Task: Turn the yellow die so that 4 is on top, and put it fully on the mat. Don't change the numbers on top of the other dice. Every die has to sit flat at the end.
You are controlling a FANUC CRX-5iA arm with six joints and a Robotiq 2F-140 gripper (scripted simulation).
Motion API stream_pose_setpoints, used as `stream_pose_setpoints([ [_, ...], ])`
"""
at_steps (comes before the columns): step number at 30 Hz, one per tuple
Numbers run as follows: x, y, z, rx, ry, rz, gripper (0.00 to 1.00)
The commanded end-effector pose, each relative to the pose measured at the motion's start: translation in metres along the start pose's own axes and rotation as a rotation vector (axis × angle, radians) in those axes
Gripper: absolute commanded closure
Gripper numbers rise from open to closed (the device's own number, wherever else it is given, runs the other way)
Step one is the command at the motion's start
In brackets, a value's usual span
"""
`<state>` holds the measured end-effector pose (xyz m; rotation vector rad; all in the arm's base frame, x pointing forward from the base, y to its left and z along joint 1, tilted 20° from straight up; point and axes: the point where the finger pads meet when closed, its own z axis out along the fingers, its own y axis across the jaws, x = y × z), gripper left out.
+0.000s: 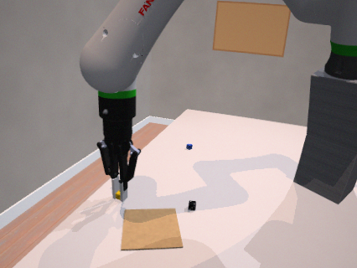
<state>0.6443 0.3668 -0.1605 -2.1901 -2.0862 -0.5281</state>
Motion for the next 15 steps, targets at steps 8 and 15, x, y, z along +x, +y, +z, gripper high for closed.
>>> stream_pose_setpoints([
  [8, 0.0, 0.0, 0.0, 0.0, 0.0, 0.0, 0.82],
  [15, 0.0, 0.0, -0.015, 0.0, 0.0, 0.0, 0.82],
])
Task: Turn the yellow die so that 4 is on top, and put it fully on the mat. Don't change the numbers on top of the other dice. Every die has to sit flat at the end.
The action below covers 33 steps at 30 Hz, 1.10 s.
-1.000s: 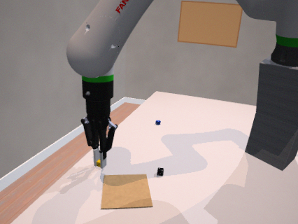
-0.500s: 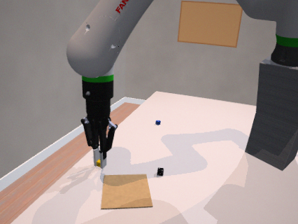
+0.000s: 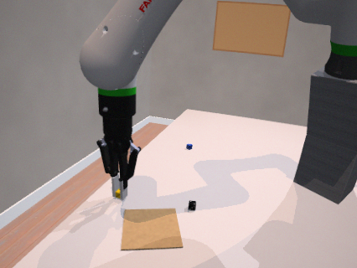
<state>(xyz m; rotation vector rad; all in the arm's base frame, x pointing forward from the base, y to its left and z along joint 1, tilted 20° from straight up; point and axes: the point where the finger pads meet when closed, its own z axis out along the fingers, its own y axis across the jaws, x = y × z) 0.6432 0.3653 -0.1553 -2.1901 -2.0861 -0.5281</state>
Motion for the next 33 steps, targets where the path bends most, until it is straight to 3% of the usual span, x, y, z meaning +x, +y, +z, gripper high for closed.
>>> stream_pose_setpoints([
  [1, 0.0, 0.0, -0.015, 0.0, 0.0, 0.0, 0.82],
  [9, 0.0, 0.0, -0.073, 0.0, 0.0, 0.0, 0.82],
  [15, 0.0, 0.0, -0.091, 0.0, 0.0, 0.0, 0.82],
  [33, 0.001, -0.001, -0.095, 0.0, 0.0, -0.029, 0.82],
])
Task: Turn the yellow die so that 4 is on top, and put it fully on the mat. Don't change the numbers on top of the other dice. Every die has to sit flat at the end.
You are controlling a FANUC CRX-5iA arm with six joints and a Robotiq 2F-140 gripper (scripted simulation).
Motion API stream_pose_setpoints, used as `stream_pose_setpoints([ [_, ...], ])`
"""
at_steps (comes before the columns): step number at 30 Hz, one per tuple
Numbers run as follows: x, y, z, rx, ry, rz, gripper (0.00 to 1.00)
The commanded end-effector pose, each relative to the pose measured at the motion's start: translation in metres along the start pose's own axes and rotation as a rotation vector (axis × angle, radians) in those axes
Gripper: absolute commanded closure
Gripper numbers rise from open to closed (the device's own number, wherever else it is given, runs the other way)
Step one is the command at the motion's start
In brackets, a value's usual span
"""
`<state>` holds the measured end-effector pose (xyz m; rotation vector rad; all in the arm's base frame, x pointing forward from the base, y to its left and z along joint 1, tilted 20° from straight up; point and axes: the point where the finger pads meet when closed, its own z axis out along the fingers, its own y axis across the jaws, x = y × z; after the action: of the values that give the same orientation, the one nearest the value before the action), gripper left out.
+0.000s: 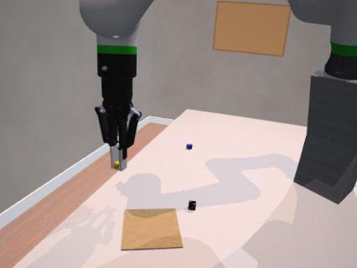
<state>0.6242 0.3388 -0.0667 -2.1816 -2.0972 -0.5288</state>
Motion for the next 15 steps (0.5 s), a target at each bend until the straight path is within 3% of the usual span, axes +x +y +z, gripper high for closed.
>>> stream_pose_setpoints([
  [1, 0.001, -0.001, 0.0, 0.0, 0.0, -0.035, 0.82],
  [10, 0.008, -0.011, 0.0, 0.0, -0.002, -0.339, 0.82],
  [13, 0.008, -0.012, 0.0, 0.0, -0.002, -0.343, 0.82],
  [15, 0.011, -0.016, 0.0, 0.0, -0.003, -0.474, 0.82],
])
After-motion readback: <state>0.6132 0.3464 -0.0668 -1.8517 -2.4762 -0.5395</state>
